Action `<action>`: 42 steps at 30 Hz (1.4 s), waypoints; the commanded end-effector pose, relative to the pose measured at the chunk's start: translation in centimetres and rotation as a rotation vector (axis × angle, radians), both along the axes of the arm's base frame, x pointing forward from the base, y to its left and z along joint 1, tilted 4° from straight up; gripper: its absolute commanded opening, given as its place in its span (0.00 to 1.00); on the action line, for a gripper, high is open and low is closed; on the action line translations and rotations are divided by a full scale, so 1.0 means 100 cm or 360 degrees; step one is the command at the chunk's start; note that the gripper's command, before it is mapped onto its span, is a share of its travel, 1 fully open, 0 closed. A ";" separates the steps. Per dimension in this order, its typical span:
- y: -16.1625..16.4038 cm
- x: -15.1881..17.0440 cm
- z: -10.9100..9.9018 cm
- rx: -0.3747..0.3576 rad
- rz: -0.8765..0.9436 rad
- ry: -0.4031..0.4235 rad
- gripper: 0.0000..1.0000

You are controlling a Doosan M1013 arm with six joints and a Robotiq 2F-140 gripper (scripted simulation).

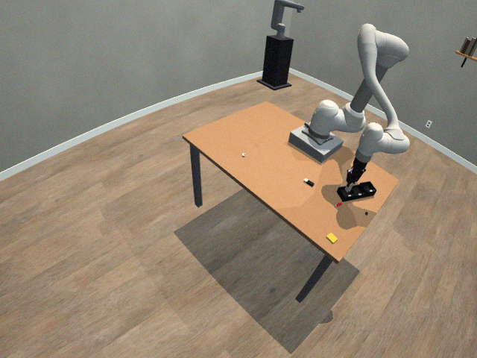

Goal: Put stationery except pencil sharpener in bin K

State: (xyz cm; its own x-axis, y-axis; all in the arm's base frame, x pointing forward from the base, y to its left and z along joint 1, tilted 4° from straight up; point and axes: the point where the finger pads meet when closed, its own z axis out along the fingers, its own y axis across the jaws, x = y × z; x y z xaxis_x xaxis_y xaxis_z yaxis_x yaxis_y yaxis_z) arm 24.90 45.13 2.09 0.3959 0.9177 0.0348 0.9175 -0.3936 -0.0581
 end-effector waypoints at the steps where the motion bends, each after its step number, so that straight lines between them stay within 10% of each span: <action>1: 0.003 0.004 0.004 0.0008 -0.0003 -0.0009 0.15; 42: 0.002 0.005 0.034 0.0008 -0.0003 -0.0009 0.15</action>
